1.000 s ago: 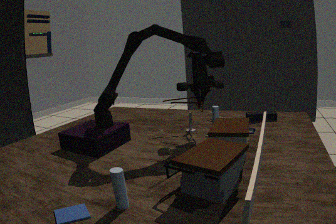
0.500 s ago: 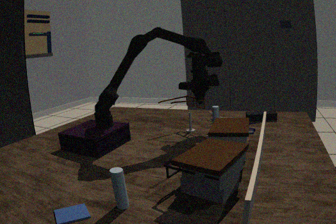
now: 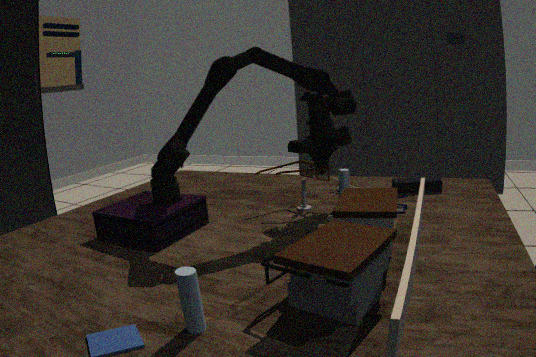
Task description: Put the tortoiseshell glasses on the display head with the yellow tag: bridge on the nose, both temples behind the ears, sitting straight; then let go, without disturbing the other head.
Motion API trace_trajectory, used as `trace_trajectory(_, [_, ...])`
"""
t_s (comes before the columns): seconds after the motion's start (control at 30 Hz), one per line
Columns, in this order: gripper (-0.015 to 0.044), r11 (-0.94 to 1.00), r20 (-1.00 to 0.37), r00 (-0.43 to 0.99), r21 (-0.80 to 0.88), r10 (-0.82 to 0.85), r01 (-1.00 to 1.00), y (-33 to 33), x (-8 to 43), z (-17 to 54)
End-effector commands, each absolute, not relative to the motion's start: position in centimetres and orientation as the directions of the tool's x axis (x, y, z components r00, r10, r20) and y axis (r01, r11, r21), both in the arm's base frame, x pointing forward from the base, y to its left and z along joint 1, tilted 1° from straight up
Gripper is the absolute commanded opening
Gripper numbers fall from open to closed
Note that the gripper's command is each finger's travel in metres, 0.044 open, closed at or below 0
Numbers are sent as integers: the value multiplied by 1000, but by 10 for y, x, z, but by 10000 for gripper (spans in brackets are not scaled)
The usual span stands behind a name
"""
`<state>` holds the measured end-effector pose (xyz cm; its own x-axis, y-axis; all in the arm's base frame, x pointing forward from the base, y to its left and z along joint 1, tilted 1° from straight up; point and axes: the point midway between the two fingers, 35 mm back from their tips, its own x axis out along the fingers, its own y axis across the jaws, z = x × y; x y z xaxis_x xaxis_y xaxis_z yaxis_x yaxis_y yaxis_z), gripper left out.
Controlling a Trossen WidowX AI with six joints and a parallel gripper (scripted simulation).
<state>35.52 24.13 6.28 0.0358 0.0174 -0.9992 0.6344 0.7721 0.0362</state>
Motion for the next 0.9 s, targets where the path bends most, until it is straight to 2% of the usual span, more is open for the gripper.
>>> trace_trajectory(0.0, [0,776,-1000,25,27,15,630,240,353,38])
trace_trajectory(0.87, [0,776,-1000,24,27,16,630,251,350,30])
